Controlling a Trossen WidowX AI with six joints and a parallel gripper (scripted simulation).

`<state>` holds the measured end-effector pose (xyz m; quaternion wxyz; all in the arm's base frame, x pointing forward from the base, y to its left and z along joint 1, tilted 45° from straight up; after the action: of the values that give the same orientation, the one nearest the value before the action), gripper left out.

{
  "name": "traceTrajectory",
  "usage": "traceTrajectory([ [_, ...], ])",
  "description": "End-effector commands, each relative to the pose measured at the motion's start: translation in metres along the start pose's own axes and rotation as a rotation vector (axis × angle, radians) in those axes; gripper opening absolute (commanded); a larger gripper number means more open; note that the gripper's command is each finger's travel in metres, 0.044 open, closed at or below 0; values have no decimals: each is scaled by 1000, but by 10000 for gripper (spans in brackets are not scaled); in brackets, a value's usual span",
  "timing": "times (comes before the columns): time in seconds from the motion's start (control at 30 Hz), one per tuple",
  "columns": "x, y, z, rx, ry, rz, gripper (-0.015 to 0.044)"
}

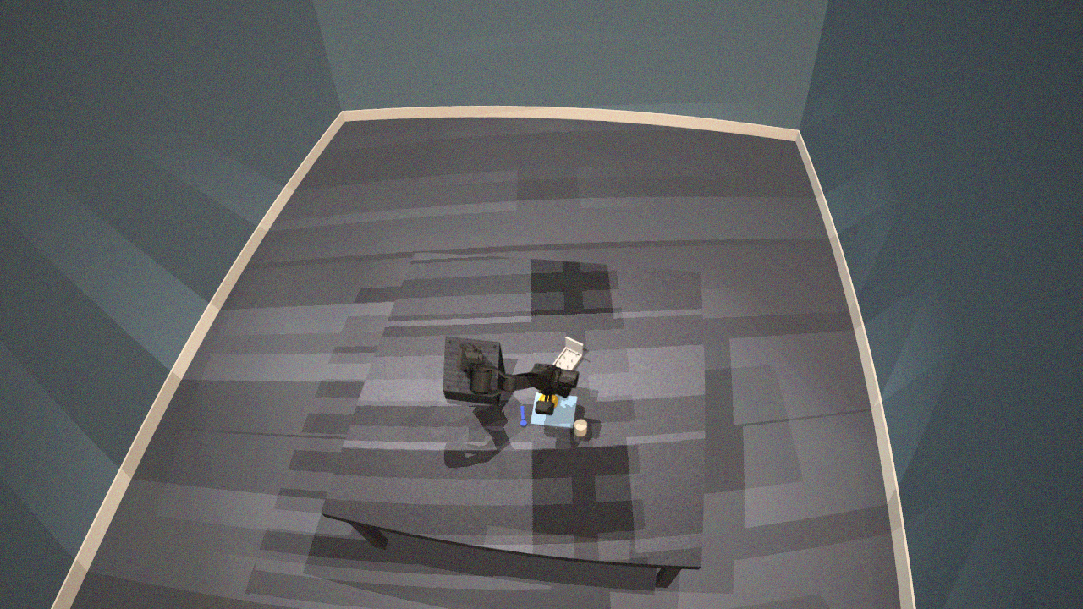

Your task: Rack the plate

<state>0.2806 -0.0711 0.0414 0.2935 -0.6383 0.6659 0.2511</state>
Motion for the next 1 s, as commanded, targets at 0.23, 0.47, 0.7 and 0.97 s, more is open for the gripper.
traceTrajectory([
  [0.23, -55, -12, 5, 6, -20, -16, 0],
  [0.47, -93, -14, 8, 5, -22, -14, 0],
  [0.7, -130, -15, 10, 6, -16, -13, 0],
  [0.97, -164, -14, 11, 7, -4, -14, 0],
])
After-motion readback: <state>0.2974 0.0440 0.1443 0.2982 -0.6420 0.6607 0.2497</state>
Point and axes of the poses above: the point midway between the two fingers, 35 mm back from their tips, its own x axis out along the fingers, its own z axis across the jaws, y = z × x, the point moved 9 cm from there along -x, back along the fingers, and after that the axes turned 3 degrees about x, right-handed, at the moved point
